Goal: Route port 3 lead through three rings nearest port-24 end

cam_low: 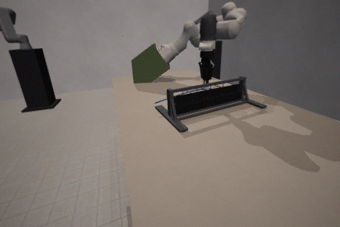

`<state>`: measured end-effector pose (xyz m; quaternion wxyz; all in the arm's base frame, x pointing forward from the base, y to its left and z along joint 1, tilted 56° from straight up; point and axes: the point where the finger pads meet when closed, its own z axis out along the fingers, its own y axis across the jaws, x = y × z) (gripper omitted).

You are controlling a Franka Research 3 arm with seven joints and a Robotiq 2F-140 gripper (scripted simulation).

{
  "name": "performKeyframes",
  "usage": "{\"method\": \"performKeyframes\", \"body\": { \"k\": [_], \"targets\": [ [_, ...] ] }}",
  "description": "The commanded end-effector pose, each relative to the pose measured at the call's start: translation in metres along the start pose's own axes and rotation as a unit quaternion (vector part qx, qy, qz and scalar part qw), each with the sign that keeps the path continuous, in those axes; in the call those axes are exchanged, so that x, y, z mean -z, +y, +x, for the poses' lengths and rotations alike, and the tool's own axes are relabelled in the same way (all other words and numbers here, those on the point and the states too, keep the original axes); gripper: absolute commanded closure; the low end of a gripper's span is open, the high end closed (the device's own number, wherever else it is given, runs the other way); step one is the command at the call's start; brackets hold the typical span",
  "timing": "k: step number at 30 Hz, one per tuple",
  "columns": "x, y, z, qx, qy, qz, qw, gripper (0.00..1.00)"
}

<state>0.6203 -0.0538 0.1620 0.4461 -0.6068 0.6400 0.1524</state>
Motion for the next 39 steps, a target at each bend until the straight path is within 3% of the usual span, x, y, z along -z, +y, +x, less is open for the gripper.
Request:
{"method": "performKeyframes", "body": {
  "k": [1,23,39],
  "targets": [
    [-0.004,0.0,-0.001,0.003,-0.001,0.0,1.0,1.0],
    [-0.005,-0.001,-0.001,0.003,-0.001,0.0,1.0,1.0],
    [-0.005,-0.018,-0.002,0.003,-0.001,0.0,1.0,1.0]
  ]
}}
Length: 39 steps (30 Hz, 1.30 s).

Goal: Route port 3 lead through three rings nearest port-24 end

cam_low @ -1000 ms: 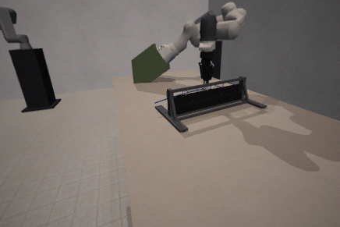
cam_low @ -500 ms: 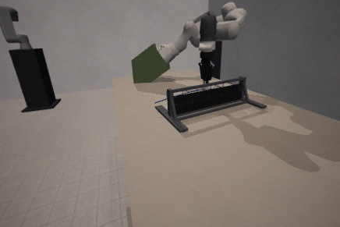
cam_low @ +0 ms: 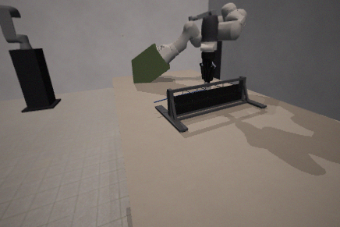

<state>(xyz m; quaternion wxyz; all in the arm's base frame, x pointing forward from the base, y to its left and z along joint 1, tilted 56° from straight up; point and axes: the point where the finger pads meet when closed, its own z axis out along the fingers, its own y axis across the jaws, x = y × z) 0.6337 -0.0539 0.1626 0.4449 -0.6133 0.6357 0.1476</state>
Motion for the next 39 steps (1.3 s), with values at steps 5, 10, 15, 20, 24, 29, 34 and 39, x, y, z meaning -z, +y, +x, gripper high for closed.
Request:
{"method": "performKeyframes", "body": {
  "k": [5,10,15,20,24,29,34,39],
  "targets": [
    [-0.001,-0.013,-0.003,-0.006,-0.004,0.001,1.0,1.0],
    [-0.001,-0.018,-0.003,-0.006,-0.004,0.001,1.0,1.0],
    [-0.001,-0.024,-0.003,-0.006,-0.004,0.001,1.0,1.0],
    [-0.001,-0.027,-0.003,-0.006,-0.004,0.001,1.0,1.0],
    [-0.001,-0.027,-0.003,-0.006,-0.004,0.001,1.0,1.0],
    [-0.001,-0.027,-0.003,-0.006,-0.004,0.001,1.0,1.0],
    [-0.001,-0.027,-0.003,-0.006,-0.004,0.001,1.0,1.0],
    [-0.001,-0.027,-0.003,-0.006,-0.004,0.001,1.0,1.0]
  ]
}}
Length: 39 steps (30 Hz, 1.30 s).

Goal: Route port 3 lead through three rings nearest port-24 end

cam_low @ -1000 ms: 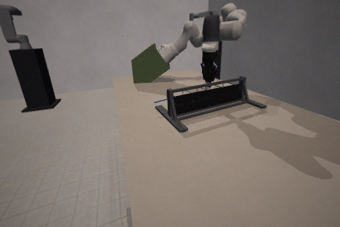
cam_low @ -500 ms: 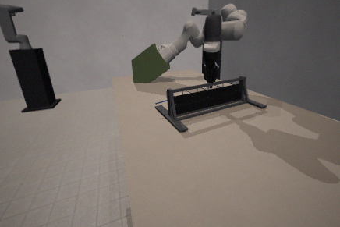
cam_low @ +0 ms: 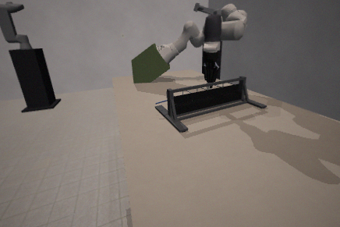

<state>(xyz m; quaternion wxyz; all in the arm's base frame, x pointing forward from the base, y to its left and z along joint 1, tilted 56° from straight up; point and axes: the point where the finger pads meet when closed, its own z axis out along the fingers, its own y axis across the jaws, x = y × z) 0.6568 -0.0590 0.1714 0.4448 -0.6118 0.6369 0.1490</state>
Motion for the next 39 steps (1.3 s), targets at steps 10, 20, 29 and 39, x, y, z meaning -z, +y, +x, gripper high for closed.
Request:
{"method": "performKeyframes", "body": {
  "k": [10,20,29,39],
  "targets": [
    [-0.0004,-0.0021,-0.0027,-0.004,-0.003,0.001,1.0,0.8],
    [-0.0004,-0.0021,-0.0027,-0.004,-0.003,0.001,1.0,0.8],
    [-0.0004,-0.0021,-0.0027,-0.004,-0.003,0.001,1.0,0.8],
    [-0.0004,-0.0021,-0.0027,-0.004,-0.003,0.001,1.0,0.8]
  ]
}}
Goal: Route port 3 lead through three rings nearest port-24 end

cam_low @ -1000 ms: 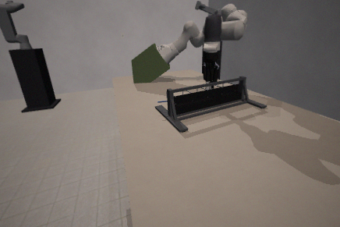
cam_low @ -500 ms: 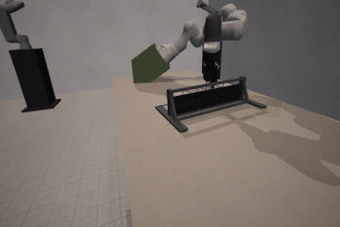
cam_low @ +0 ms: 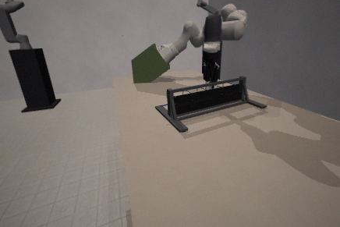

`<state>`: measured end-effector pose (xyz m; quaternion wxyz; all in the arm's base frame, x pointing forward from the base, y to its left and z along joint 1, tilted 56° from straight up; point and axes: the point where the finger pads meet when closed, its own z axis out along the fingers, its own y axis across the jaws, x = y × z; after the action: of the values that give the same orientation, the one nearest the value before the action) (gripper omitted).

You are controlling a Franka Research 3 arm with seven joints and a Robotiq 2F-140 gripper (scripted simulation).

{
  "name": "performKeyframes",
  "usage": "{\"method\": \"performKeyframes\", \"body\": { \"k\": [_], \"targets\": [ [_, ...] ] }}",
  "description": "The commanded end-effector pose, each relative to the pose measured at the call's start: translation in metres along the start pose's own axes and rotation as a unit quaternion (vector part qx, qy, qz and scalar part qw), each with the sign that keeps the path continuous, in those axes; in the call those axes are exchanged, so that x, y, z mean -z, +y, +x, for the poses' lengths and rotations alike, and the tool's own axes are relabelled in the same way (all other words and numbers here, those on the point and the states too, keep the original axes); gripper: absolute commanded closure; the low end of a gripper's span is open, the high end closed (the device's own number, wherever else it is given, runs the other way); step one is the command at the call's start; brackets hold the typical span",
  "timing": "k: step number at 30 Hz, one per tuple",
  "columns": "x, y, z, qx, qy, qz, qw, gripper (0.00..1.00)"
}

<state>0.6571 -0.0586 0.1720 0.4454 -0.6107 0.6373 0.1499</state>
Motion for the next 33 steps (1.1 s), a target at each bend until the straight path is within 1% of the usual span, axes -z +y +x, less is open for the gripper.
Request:
{"method": "performKeyframes", "body": {
  "k": [1,6,12,14,19,29,31,33],
  "targets": [
    [0.0,-0.002,-0.002,-0.002,-0.003,0.001,1.0,0.8],
    [0.001,-0.002,-0.002,-0.002,-0.003,0.001,1.0,0.8],
    [0.009,-0.002,-0.002,-0.002,-0.003,0.001,1.0,0.8],
    [0.009,-0.002,-0.002,-0.002,-0.003,0.001,1.0,0.8],
    [0.023,-0.002,-0.002,-0.002,-0.003,0.001,1.0,0.8],
    [0.059,-0.002,-0.002,-0.002,-0.003,0.001,1.0,0.8],
    [0.059,-0.002,-0.002,-0.002,-0.003,0.001,1.0,0.8],
    [0.066,-0.002,-0.002,-0.002,-0.003,0.001,1.0,0.8]
  ]
}}
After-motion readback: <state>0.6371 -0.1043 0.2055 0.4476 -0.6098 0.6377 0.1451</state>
